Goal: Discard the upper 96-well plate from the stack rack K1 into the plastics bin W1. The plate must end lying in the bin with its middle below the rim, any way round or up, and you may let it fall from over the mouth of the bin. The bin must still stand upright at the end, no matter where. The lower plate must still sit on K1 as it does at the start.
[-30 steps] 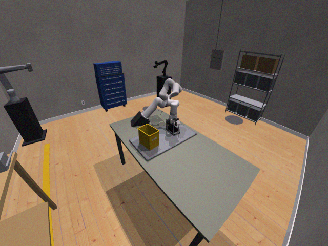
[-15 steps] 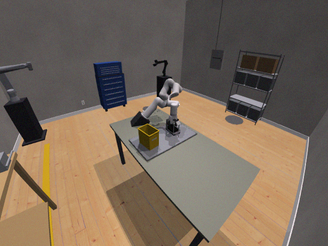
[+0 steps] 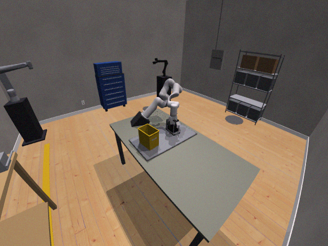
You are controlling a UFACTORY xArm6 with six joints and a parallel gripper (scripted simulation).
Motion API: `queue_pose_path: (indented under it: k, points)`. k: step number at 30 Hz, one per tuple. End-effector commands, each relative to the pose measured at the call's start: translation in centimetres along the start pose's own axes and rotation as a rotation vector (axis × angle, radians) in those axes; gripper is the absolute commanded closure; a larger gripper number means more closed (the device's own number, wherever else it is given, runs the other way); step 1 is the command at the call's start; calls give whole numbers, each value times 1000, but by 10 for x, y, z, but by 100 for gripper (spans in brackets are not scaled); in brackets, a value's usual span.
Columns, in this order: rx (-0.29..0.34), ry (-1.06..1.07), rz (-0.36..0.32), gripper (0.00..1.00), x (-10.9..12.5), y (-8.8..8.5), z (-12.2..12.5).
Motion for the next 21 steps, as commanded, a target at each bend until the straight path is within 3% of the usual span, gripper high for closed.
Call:
queue_pose_path:
  k: [1, 20, 21]
  points:
    - [1, -1, 2, 0, -1, 3, 0]
    - [1, -1, 3, 0, -1, 3, 0]
    - [1, -1, 2, 100, -1, 2, 0]
Point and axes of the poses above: the point where the finger pads meet when closed, its own y axis out along the fingers, its own z axis across the jaws, x = y × z, the point moved 4 cm from there along -y, back along the fingers, and after that the axes turned 10 degrees about -y, right-handed, at the moved point
